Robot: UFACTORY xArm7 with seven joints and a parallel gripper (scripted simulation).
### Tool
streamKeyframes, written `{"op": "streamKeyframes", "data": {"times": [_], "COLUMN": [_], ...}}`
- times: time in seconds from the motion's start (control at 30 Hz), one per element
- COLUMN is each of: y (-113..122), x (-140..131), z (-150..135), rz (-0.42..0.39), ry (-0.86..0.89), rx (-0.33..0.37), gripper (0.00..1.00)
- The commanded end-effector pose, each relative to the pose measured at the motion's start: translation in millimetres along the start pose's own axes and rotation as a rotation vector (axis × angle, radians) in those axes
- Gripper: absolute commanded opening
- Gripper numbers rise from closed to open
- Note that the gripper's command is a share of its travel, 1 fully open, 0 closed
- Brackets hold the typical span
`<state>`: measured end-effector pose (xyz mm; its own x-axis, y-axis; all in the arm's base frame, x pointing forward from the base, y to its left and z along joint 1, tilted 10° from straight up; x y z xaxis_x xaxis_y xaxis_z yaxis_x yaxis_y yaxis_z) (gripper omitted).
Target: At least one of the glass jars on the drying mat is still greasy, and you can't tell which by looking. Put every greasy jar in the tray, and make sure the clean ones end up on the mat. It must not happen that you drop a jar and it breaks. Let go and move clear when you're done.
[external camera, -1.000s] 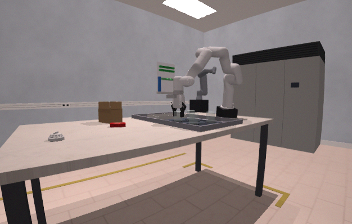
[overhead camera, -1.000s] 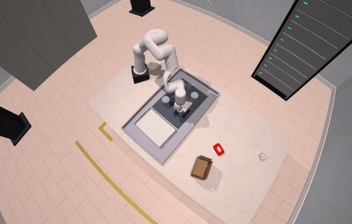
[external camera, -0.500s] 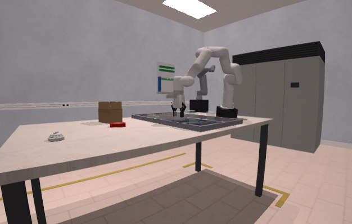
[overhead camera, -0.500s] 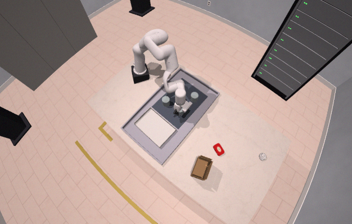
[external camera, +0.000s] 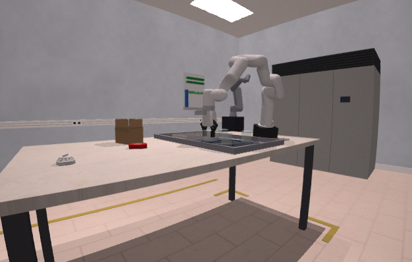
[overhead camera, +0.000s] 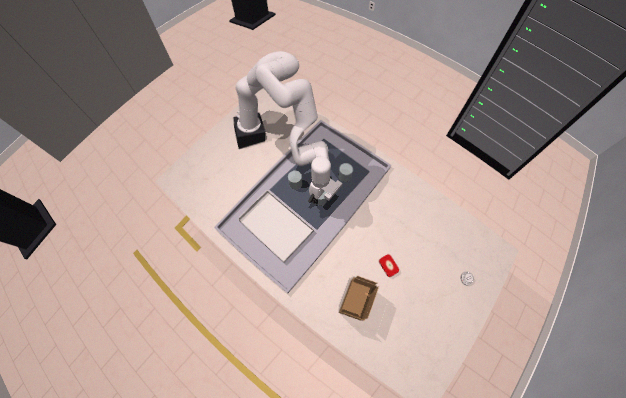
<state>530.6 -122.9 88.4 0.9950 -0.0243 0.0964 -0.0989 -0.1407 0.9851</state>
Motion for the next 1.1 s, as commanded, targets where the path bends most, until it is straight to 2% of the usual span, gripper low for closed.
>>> {"op": "streamKeyframes", "data": {"times": [0.0, 0.13, 0.17, 1.07], "y": [2.2, 2.2, 2.2, 2.2], "x": [1.5, 1.5, 1.5, 1.5], "z": [0.7, 0.7, 0.7, 0.7], "rz": [0.005, 0.005, 0.005, 0.005], "ry": [0.0, 0.0, 0.0, 0.0], "rx": [-0.002, -0.002, -0.002, -0.002], "gripper": [0.79, 0.79, 0.76, 0.73]}}
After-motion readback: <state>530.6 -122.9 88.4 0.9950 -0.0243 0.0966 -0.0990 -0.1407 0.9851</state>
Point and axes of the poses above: the point where the finger pads meet when closed, its own y axis back along the fingers, its own z axis across the jaws, x = y × z, the point moved 9 cm from there along y, back along the fingers, and after that the axes turned 3 degrees about y, right-handed, at the moved point
